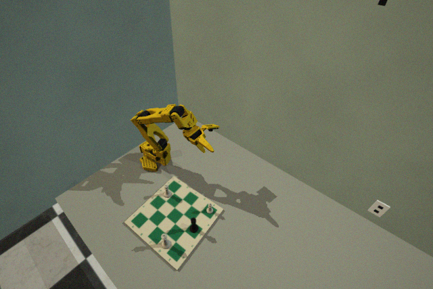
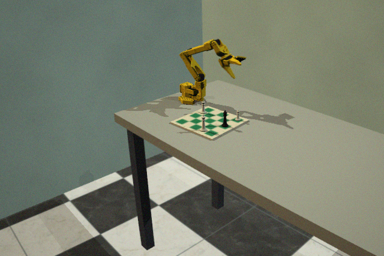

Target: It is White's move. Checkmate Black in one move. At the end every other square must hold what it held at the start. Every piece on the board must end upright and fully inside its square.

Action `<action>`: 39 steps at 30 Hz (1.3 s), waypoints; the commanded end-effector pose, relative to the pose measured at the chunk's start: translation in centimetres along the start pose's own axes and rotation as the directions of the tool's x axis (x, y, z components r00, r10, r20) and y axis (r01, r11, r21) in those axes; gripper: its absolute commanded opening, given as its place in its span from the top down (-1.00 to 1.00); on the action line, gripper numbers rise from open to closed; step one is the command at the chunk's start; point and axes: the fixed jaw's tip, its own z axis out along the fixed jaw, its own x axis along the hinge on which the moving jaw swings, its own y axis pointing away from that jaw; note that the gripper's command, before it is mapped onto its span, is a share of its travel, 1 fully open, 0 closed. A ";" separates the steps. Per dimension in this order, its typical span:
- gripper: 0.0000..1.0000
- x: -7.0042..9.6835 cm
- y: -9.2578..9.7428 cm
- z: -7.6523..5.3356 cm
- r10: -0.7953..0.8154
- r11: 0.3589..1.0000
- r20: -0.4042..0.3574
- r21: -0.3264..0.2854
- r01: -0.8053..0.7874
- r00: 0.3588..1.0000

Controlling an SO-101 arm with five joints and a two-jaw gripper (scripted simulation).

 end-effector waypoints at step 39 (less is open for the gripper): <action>0.19 7.4 -0.4 -3.1 0.964 0.257 0.013 0.231 -0.938 0.267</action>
